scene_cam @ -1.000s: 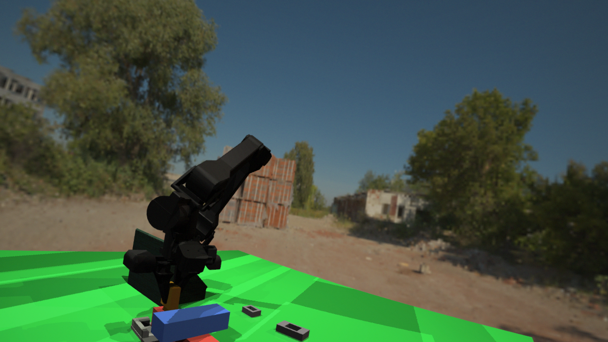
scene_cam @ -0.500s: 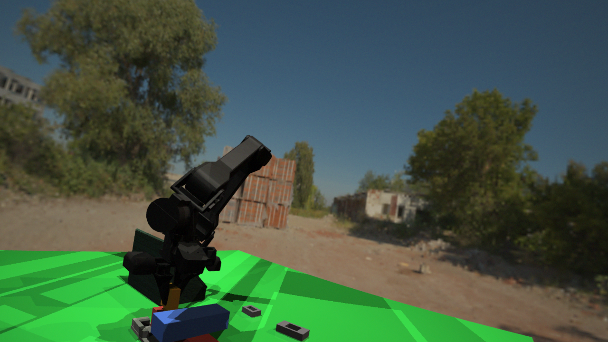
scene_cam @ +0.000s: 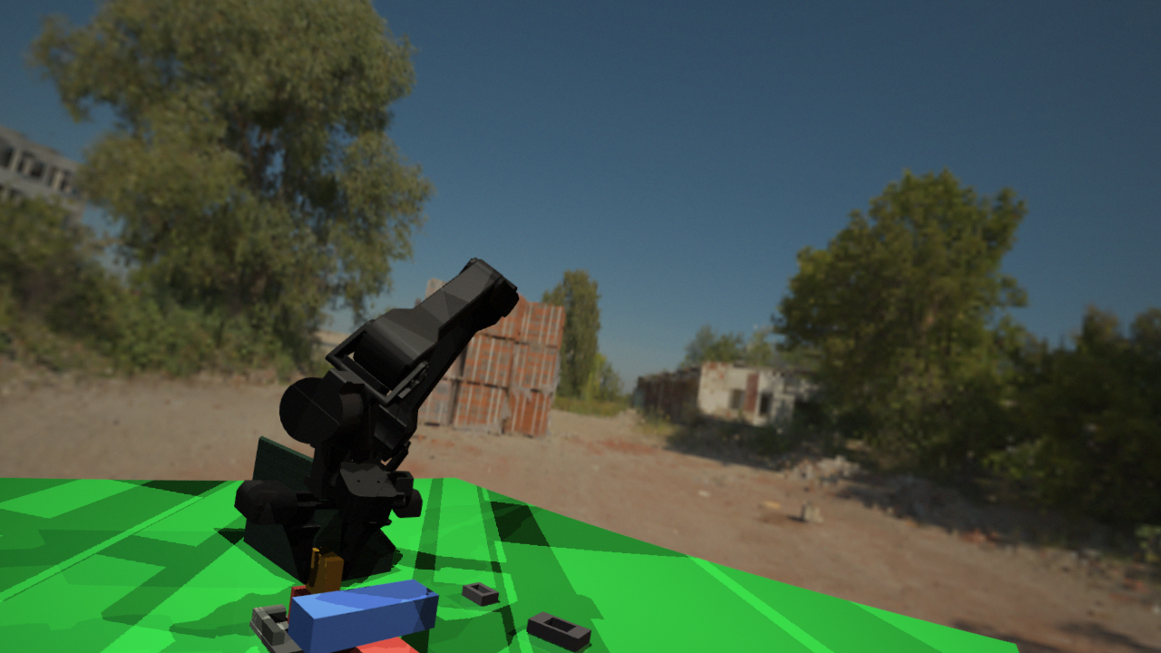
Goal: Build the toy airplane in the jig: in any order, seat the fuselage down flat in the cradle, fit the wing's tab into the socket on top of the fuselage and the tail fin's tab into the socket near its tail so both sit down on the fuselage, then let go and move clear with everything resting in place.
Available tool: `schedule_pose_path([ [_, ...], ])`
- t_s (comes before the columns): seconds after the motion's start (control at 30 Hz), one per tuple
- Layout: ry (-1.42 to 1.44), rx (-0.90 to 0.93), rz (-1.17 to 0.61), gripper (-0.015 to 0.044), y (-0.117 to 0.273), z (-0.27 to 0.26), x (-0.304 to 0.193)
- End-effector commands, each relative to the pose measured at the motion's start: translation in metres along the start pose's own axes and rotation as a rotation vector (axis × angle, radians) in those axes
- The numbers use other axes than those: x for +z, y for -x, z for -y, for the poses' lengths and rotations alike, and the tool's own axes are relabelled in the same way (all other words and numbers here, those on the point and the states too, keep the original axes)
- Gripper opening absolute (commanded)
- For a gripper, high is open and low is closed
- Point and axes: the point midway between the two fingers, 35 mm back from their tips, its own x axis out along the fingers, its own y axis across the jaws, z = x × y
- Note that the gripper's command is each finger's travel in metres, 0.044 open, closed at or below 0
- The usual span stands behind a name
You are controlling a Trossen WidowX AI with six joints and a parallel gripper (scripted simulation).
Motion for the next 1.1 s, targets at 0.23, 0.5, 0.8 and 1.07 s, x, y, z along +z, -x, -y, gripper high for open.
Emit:
schedule_pose_path([
  [0.23, 0.0, -0.001, 0.0, 0.026, 0.003, 0.0, 0.0],
  [0.5, -0.005, 0.0, 0.0, 0.026, 0.092, 0.001, 0.0],
  [0.8, -0.005, -0.001, 0.001, 0.026, 0.092, 0.003, 0.002],
  [1.07, -0.005, 0.0, 0.001, 0.026, 0.092, 0.002, 0.002],
])
